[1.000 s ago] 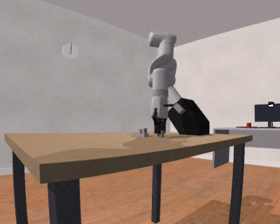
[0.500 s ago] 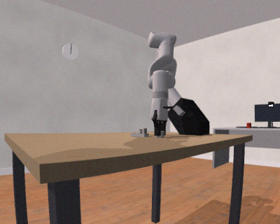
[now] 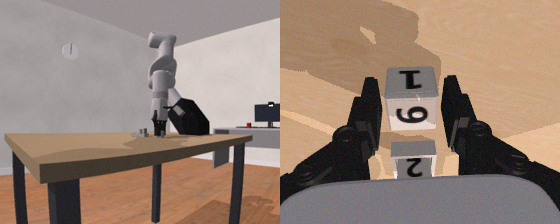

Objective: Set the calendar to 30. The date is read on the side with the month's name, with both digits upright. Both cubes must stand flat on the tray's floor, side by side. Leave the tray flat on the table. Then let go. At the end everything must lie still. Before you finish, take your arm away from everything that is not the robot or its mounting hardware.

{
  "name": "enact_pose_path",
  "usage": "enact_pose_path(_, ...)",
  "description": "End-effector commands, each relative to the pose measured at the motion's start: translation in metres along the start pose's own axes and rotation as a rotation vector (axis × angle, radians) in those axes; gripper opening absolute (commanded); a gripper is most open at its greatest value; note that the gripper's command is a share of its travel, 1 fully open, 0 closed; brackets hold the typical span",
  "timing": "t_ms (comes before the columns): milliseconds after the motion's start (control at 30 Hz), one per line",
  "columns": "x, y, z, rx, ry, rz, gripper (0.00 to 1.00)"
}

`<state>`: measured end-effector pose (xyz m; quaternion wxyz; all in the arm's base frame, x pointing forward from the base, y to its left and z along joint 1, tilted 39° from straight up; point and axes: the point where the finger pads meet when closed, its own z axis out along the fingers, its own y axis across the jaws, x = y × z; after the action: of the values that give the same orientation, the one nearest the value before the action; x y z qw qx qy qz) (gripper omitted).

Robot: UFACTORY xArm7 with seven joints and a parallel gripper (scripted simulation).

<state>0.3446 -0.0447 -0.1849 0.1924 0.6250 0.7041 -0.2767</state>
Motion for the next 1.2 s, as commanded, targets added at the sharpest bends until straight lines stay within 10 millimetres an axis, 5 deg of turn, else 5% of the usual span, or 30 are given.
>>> enact_pose_path(0,0.0008,0.0014,-0.0012,-0.003,0.002,0.0,0.49)
enact_pose_path(433,0.0008,0.0014,-0.0012,-0.003,0.002,0.0,0.49)
enact_pose_path(467,0.0008,0.0014,-0.0012,-0.003,0.002,0.0,0.29)
enact_pose_path(1167,0.0008,0.0014,-0.0012,-0.003,0.002,0.0,0.29)
